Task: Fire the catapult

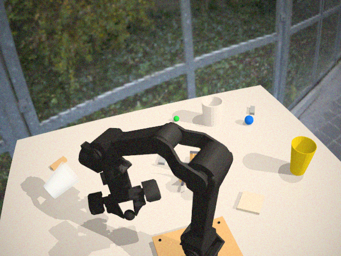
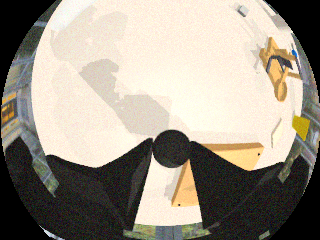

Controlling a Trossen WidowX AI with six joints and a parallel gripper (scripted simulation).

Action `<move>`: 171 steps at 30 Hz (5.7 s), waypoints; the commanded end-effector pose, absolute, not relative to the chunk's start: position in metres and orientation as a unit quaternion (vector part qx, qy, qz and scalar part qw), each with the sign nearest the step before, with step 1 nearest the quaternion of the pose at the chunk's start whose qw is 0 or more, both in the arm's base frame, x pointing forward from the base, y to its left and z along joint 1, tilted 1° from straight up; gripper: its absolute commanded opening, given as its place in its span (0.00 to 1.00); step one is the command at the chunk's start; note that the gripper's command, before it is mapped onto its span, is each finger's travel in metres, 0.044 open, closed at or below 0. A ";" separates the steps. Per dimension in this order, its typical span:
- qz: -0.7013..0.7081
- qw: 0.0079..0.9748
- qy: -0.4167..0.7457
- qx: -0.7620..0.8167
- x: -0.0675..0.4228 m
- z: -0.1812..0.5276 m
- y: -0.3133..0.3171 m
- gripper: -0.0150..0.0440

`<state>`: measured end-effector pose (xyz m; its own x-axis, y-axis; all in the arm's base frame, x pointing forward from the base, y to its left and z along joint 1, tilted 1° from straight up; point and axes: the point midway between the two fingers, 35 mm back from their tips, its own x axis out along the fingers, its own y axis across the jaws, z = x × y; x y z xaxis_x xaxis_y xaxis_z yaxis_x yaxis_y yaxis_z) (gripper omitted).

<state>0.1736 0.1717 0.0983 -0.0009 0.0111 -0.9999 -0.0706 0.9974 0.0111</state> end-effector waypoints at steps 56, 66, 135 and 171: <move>-0.107 0.608 0.777 0.119 0.279 0.119 0.012 0.25; -0.116 0.579 0.792 0.157 0.287 0.111 -0.033 0.25; -0.137 0.809 0.552 0.149 0.407 0.196 -0.106 1.00; -0.171 0.928 0.319 0.091 0.524 0.268 -0.183 1.00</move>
